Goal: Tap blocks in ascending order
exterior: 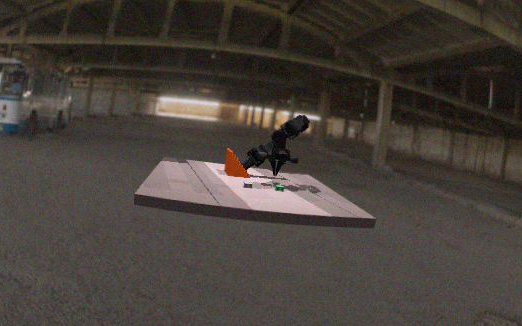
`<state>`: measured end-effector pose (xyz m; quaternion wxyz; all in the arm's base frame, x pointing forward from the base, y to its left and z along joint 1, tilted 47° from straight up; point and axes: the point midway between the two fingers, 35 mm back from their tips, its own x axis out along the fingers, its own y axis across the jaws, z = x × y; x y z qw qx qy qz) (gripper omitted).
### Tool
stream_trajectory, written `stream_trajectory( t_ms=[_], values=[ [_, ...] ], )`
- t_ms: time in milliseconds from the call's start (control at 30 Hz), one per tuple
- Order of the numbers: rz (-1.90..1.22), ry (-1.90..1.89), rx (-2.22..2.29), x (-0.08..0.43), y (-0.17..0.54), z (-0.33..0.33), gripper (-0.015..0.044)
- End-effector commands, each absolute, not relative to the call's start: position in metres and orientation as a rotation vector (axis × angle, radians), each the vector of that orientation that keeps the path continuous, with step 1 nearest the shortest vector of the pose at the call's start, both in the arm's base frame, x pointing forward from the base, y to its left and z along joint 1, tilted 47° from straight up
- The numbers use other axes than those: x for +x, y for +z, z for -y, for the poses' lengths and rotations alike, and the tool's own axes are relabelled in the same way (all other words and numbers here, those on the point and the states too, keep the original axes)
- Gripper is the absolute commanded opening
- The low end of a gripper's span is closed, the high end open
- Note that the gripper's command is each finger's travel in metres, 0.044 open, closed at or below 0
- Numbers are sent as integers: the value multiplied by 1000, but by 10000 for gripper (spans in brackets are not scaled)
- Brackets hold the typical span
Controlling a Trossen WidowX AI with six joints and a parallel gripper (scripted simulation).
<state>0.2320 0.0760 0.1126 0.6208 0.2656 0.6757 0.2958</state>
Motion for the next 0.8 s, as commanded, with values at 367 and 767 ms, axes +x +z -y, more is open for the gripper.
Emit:
stream_trajectory(
  t_ms=[367, 767],
  values=[
    [-1540, 682, 611, 231, 98, -93, 20],
    [-1540, 683, 612, 229, 91, -102, 20]
  ],
)
